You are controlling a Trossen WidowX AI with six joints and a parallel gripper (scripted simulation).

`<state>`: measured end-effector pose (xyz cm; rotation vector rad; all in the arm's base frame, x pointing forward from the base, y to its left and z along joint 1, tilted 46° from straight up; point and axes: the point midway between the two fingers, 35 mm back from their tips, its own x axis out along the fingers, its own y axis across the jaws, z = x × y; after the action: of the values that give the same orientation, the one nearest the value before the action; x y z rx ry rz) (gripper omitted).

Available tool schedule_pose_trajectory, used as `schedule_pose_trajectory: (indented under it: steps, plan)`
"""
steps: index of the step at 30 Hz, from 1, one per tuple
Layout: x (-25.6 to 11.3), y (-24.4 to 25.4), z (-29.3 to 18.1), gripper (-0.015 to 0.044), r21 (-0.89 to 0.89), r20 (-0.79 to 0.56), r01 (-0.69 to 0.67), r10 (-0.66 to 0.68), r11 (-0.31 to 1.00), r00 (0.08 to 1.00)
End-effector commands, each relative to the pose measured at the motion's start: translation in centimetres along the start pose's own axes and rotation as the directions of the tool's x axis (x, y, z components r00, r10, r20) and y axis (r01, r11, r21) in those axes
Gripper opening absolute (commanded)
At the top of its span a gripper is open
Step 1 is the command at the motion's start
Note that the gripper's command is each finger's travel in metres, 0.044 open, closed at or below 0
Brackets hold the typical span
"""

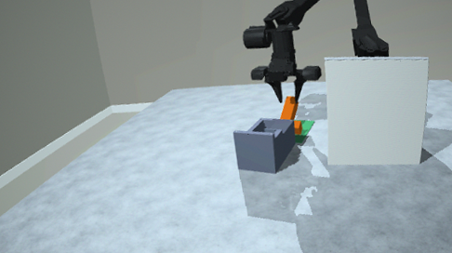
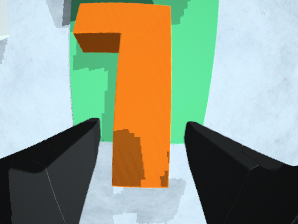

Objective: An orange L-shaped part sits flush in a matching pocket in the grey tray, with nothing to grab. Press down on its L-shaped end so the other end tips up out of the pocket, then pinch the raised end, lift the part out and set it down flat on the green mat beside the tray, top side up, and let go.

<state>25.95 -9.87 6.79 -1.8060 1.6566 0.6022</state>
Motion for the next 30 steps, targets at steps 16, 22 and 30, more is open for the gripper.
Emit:
schedule_pose_trajectory:
  steps: [16, 22, 30]
  plan:
    - [-8.4, -0.4, 0.2, 0.0400, -0.007, 0.004, 0.012, -0.012, 1.000, 1.000]
    - [-8.4, -0.4, 0.2, 0.0400, -0.007, 0.004, 0.012, -0.012, 1.000, 1.000]
    - [-8.4, -0.4, 0.2, 0.0400, -0.007, 0.004, 0.012, -0.012, 1.000, 1.000]
